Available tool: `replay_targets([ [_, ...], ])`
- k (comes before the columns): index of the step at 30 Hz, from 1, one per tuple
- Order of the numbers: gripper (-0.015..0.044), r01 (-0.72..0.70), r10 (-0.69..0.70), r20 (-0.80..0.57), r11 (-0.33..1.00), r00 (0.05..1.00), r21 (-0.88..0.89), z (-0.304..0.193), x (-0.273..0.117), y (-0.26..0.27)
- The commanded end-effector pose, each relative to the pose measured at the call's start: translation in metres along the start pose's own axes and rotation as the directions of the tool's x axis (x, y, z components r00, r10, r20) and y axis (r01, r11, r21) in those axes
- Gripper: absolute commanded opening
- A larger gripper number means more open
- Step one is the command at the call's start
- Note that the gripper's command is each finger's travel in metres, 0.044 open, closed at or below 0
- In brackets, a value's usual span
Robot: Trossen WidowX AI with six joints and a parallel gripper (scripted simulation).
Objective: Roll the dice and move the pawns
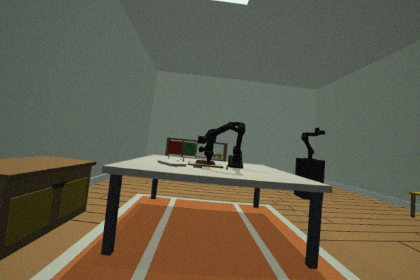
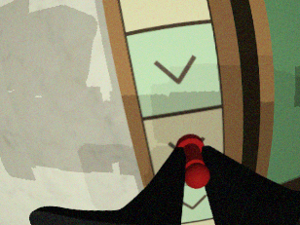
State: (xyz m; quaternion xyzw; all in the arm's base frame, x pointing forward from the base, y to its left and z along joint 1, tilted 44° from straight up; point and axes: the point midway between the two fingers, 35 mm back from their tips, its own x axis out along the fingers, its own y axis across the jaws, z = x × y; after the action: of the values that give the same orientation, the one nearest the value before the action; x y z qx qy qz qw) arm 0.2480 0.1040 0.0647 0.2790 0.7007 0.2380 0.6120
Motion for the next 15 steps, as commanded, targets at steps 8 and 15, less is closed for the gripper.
replay_targets([
  [8, 0.0, 0.003, -0.003, 0.003, 1.0, 1.0, 0.007, 0.004, -0.022, -0.002],
  [15, 0.0, 0.01, -0.01, 0.005, 1.0, 1.0, 0.009, 0.007, -0.059, -0.004],
])
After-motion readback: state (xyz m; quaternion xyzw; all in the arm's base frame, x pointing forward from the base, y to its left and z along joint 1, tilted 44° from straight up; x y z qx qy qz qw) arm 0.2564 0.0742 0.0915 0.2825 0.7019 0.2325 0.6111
